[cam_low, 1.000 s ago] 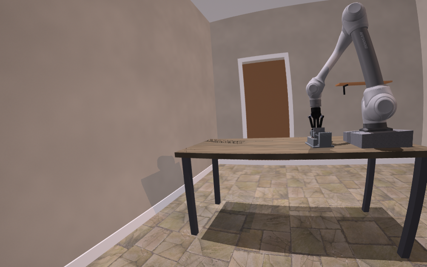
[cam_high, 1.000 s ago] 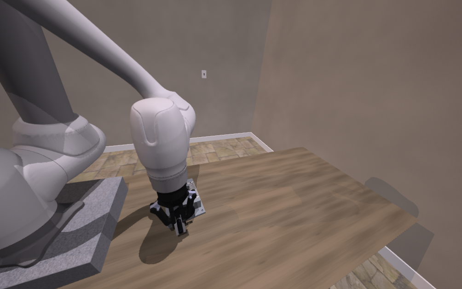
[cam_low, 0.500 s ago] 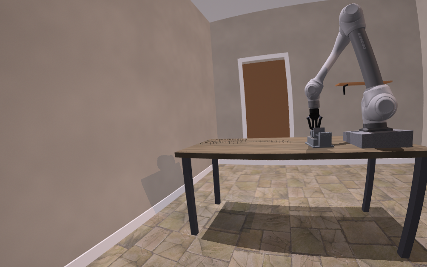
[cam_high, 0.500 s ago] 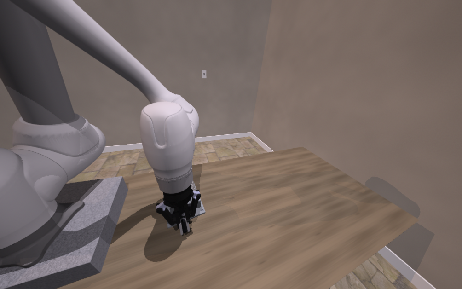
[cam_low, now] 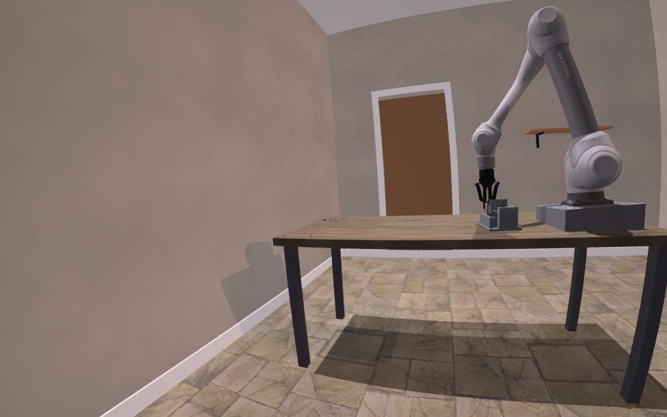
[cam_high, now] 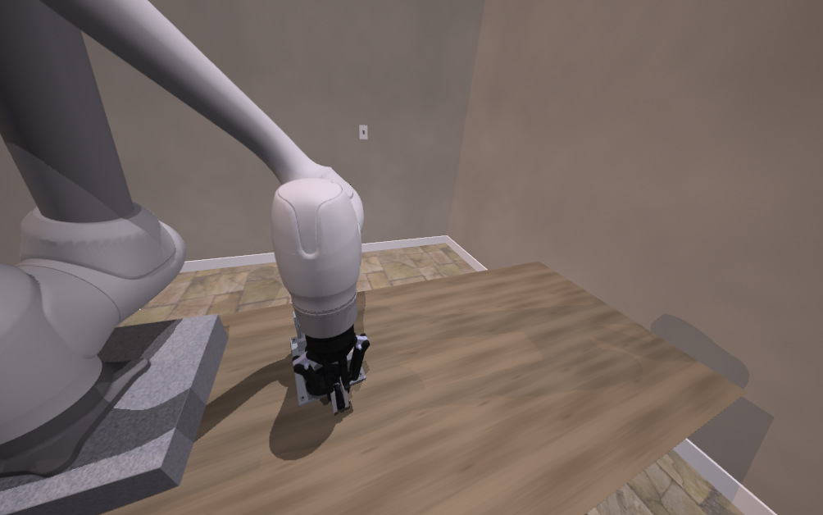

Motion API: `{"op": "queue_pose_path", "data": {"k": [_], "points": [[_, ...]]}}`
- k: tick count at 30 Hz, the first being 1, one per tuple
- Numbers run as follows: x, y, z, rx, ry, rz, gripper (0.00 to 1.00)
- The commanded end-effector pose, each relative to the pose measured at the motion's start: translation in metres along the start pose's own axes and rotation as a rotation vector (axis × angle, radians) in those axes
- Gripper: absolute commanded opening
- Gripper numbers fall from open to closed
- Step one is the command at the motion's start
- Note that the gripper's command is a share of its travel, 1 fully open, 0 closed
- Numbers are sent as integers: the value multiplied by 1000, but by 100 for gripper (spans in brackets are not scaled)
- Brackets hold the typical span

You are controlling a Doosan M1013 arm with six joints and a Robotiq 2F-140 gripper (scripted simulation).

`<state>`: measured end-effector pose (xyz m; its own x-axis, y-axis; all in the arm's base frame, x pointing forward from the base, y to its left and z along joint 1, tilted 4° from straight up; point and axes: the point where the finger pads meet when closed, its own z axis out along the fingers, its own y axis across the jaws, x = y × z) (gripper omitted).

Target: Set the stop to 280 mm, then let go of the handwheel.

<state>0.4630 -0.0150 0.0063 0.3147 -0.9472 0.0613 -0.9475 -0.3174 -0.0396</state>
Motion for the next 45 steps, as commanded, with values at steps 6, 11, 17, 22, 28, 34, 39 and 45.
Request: {"op": "queue_pose_path", "data": {"k": [6, 11, 17, 22, 28, 34, 39, 45], "points": [[0, -9, -7, 1, 0, 0, 4], [0, -12, -13, 1, 0, 0, 4], [0, -13, -18, 1, 0, 0, 4], [0, -14, -22, 1, 0, 0, 4], [0, -14, -26, 1, 0, 0, 4], [0, -14, -29, 1, 0, 0, 4], [0, -13, -30, 1, 0, 0, 4], [0, -13, -32, 1, 0, 0, 4]]}}
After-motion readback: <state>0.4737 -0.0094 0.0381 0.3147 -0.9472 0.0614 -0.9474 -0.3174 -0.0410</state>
